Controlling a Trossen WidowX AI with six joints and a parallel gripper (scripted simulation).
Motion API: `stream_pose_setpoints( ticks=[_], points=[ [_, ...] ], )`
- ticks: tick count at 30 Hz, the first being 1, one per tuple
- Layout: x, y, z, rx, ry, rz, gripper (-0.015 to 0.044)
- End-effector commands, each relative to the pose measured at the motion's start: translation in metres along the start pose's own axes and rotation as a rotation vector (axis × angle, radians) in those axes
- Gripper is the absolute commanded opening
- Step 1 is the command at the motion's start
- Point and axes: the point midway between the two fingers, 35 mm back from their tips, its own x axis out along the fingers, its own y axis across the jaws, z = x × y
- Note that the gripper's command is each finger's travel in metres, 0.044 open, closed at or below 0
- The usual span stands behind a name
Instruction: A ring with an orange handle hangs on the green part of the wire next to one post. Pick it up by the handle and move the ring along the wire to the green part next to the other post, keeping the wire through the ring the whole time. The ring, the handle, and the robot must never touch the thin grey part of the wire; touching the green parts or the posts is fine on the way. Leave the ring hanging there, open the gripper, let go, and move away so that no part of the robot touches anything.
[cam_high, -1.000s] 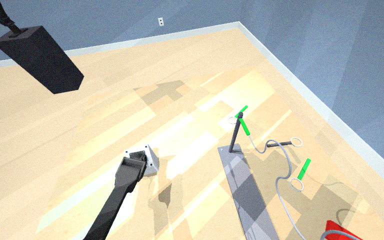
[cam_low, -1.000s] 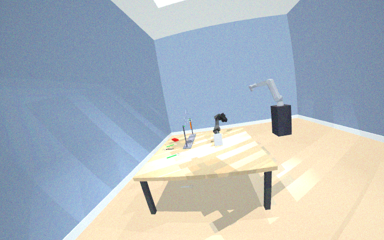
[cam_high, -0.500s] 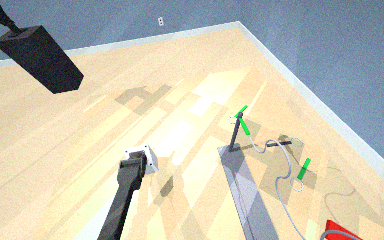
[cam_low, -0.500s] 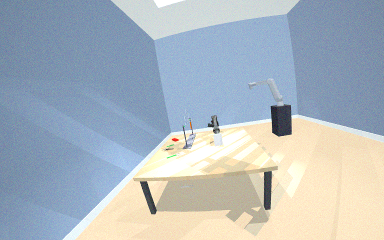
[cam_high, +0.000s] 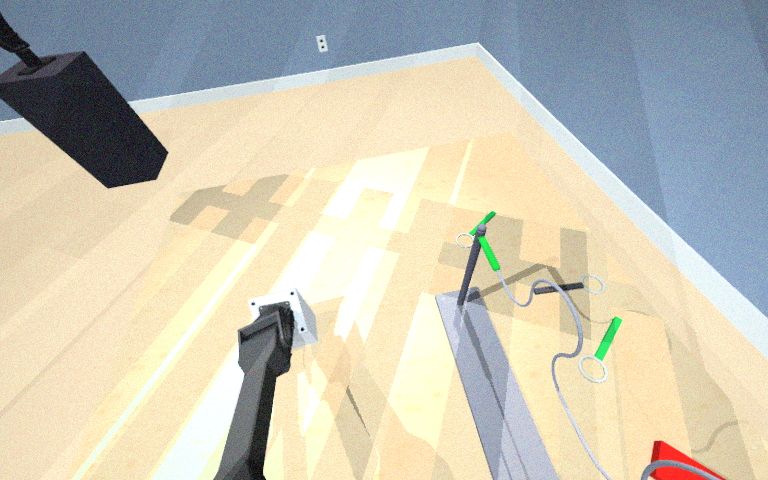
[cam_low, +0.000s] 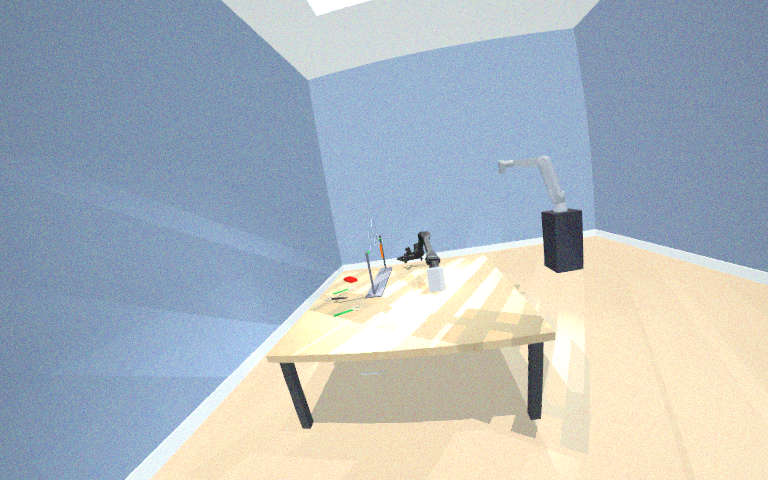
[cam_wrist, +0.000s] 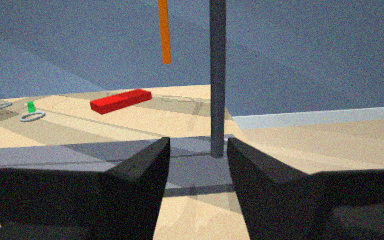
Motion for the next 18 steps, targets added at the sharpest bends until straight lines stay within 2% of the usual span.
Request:
stream_pose_setpoints(
  ticks=[1,5,11,18],
  points=[
    [0.012,0.018,0.001,-0.048,-0.032,0.061,0.016],
    [0.018,0.018,0.006,-0.048,-0.033,0.06,0.016],
    [0.061,0.022,0.051,-0.047,-0.036,0.057,0.016],
    [0.066,0.024,0.053,-0.047,-0.037,0.056,0.016]
  ],
)
